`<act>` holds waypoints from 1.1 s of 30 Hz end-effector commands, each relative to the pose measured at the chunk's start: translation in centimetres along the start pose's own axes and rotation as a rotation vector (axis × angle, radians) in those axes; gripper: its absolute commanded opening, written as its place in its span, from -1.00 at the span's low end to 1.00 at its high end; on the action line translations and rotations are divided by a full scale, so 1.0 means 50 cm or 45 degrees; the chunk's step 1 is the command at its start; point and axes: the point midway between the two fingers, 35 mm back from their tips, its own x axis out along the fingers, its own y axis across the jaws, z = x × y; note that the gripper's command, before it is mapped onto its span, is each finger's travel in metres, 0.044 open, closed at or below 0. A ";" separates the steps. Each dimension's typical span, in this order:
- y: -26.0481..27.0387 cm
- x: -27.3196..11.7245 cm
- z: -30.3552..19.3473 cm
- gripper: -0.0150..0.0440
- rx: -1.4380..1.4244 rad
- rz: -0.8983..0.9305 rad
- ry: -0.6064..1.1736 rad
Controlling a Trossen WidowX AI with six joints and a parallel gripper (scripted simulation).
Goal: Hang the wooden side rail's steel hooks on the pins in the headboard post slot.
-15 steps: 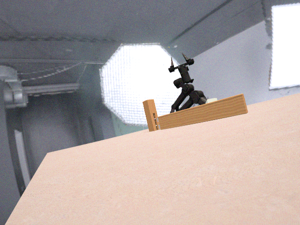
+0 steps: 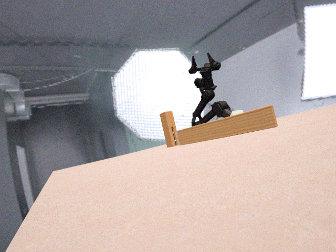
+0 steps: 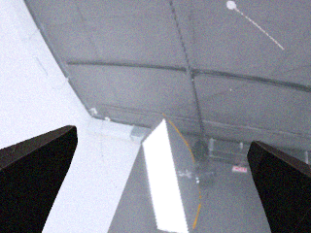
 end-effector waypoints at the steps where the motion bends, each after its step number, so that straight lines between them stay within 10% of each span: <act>1: 0.027 0.021 -0.072 1.00 -0.237 0.125 0.250; 18: 0.055 -0.082 -0.372 1.00 -1.148 0.959 1.168; 33: -0.054 -0.306 -0.478 1.00 -1.681 2.297 1.564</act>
